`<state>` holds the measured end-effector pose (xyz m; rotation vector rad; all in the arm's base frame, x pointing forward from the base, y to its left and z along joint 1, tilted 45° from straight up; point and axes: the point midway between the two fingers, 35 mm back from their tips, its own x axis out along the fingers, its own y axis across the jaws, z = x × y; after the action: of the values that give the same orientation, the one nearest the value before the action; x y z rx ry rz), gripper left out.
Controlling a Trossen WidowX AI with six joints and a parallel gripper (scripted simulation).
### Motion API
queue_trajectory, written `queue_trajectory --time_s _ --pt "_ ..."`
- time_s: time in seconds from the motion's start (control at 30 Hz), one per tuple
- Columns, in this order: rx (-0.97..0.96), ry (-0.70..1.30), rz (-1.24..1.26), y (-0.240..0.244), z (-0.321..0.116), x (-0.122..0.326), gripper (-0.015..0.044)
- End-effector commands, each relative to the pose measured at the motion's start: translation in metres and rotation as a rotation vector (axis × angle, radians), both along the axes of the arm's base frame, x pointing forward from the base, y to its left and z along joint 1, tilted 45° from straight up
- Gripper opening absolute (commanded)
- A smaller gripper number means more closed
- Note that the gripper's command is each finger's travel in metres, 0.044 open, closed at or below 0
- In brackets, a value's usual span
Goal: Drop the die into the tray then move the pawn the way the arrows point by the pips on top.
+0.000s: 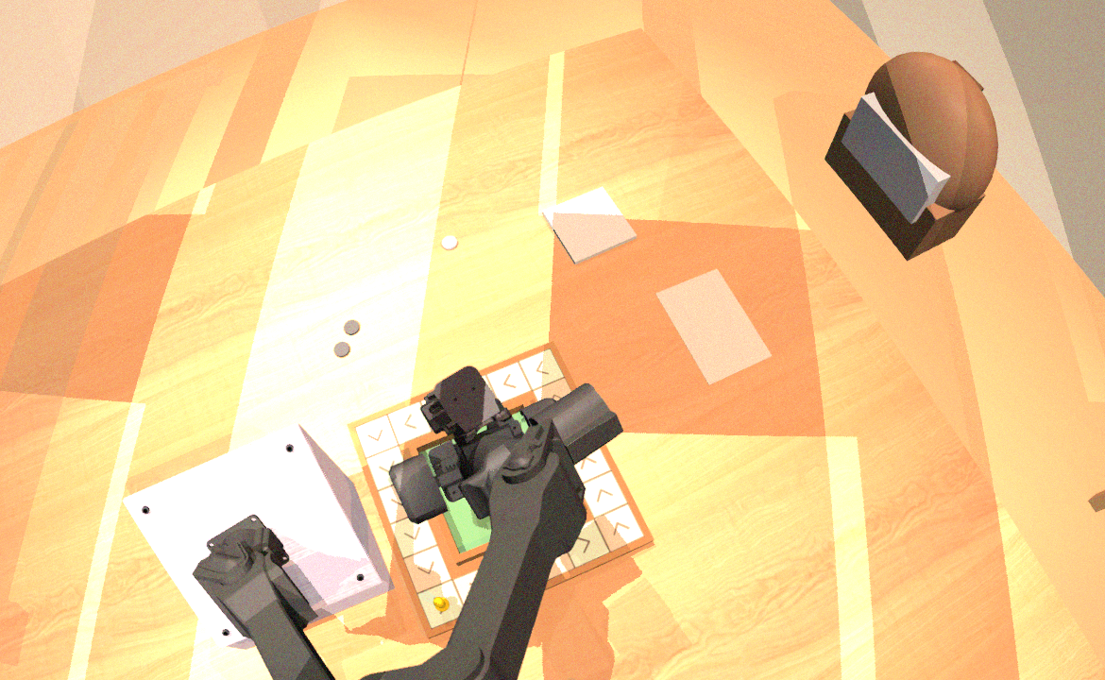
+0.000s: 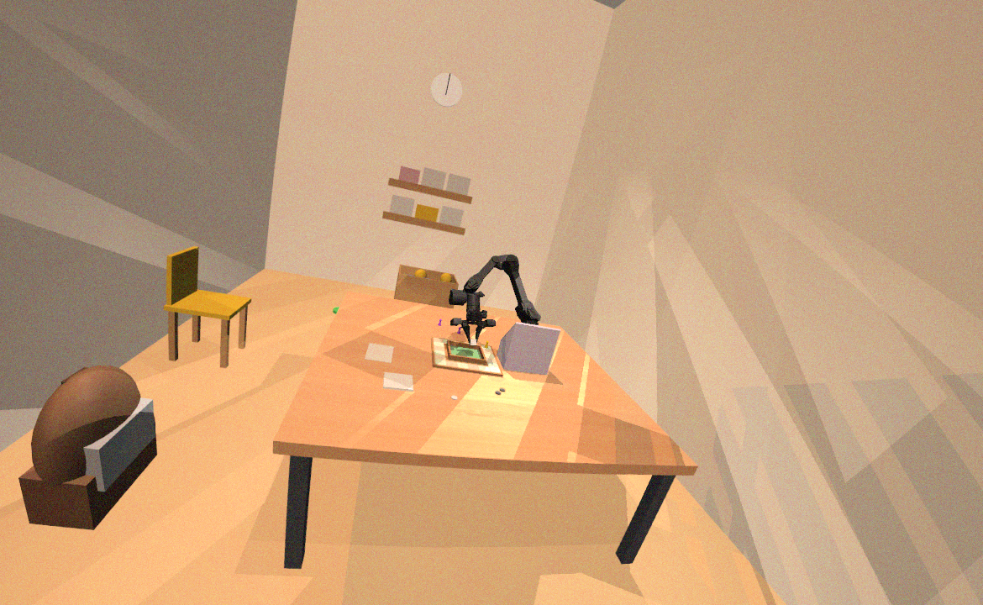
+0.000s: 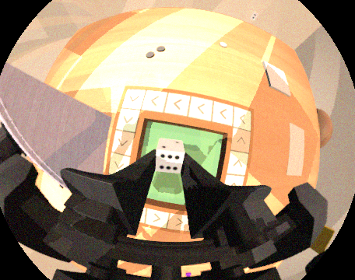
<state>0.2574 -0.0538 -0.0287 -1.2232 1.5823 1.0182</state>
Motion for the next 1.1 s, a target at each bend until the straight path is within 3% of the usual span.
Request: queue_trajectory --time_s 0.0,0.27,0.37,0.57,1.07 --pt "0.133 -0.042 0.007 0.001 0.000 0.000 0.0000" --pt "0.339 -0.153 0.034 0.000 0.000 -0.001 0.0000" --pt "0.343 -0.156 0.035 0.000 0.003 0.000 0.0000" --pt "0.343 -0.158 0.035 0.001 0.049 0.013 0.0000" --pt "0.338 -0.156 0.029 0.000 0.047 0.010 0.0000"
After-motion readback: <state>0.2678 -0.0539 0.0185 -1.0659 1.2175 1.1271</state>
